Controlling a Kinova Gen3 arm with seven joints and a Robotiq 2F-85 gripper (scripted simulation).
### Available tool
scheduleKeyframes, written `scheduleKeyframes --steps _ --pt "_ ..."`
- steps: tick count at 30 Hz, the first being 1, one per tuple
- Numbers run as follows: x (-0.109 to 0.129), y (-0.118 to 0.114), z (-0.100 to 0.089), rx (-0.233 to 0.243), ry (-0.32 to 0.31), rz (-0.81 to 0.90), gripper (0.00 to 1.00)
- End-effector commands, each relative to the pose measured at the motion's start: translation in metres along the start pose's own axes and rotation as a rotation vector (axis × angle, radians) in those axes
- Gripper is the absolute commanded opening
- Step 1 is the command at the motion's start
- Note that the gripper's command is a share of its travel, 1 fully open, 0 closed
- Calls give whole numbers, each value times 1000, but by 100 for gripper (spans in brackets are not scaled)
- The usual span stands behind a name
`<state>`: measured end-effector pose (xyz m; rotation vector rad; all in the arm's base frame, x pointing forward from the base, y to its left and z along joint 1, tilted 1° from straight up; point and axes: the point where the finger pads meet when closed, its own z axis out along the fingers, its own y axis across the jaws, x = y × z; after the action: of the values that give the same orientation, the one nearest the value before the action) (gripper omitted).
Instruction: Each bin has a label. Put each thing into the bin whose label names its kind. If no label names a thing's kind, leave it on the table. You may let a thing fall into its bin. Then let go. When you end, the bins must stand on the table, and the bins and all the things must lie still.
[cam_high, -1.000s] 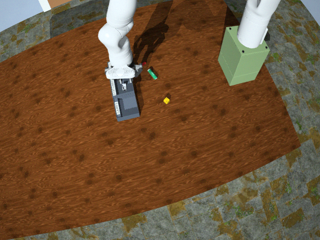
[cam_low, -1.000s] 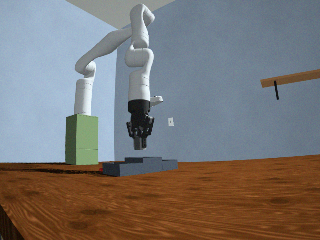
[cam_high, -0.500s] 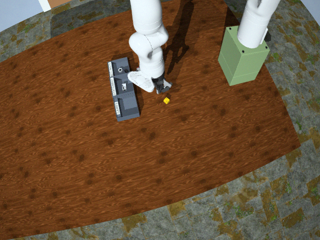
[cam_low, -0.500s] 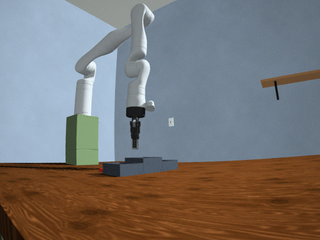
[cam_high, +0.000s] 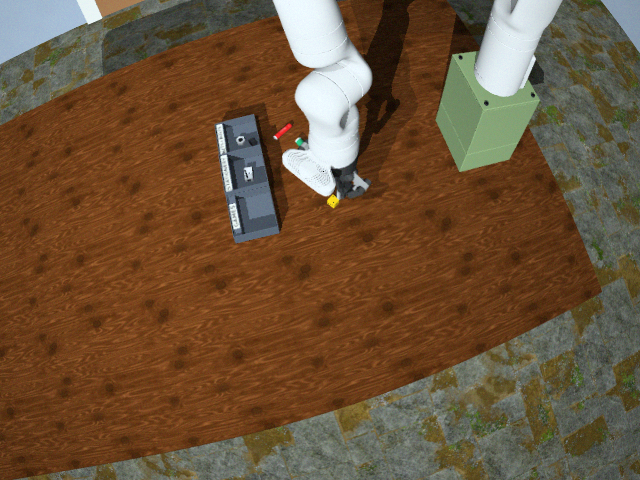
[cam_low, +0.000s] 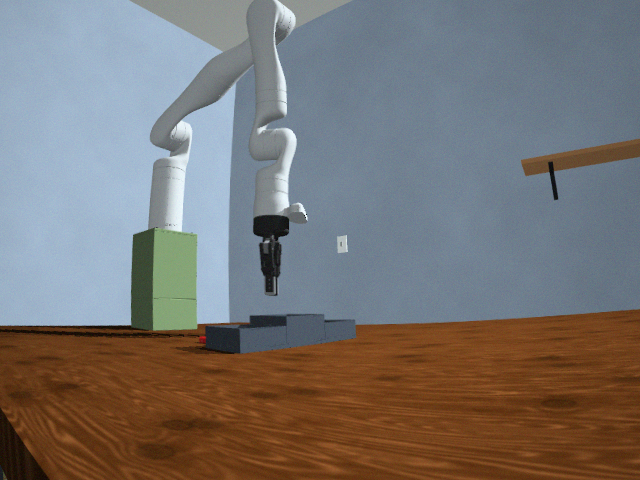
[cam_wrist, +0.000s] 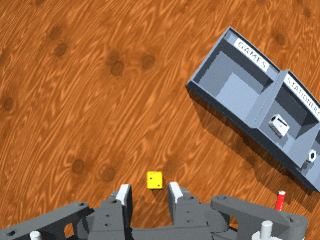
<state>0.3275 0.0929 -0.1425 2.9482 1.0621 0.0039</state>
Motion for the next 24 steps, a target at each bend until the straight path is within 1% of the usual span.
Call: scheduleKeyframes --steps 1,7,24 --pt "-14 10 2 2 9 39 31" --pt "-16 11 2 2 9 39 31" --pt "-9 7 2 2 9 39 31"
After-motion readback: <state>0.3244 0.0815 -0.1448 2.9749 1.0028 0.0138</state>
